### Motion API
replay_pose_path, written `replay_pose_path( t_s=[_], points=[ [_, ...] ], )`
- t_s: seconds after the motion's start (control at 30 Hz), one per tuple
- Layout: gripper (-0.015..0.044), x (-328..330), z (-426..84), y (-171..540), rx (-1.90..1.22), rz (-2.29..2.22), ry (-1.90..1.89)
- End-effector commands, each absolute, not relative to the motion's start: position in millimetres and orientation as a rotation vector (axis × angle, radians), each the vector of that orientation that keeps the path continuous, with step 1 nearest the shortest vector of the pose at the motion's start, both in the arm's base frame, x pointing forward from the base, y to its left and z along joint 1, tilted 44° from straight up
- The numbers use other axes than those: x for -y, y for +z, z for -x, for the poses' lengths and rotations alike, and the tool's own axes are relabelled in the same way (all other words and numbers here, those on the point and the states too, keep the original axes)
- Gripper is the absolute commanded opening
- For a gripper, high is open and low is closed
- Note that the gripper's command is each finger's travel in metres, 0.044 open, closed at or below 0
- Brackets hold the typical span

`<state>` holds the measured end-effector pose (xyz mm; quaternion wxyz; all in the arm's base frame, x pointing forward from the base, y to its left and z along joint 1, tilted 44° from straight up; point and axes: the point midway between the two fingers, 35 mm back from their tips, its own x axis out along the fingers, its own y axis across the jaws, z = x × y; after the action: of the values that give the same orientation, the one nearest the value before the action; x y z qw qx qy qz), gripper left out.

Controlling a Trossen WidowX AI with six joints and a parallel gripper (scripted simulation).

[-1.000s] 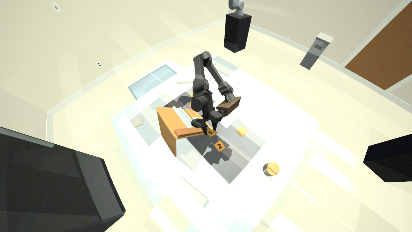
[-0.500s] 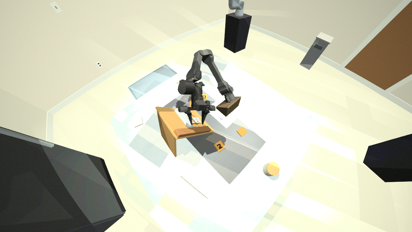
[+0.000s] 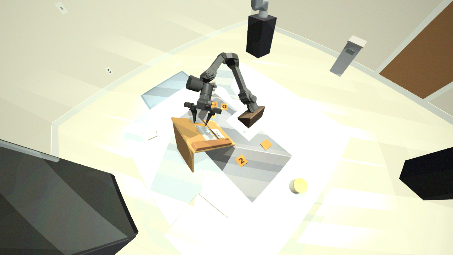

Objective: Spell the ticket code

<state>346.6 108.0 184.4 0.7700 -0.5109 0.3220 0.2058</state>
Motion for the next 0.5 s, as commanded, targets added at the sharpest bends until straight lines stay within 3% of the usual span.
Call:
replay_pose_path(
  t_s=[0.0, 0.47],
  points=[
    [0.0000, -89, -345, 198, -0.684, 1.054, 0.371],
    [0.0000, -41, -338, 225, -0.677, 0.902, 0.173]
  ],
)
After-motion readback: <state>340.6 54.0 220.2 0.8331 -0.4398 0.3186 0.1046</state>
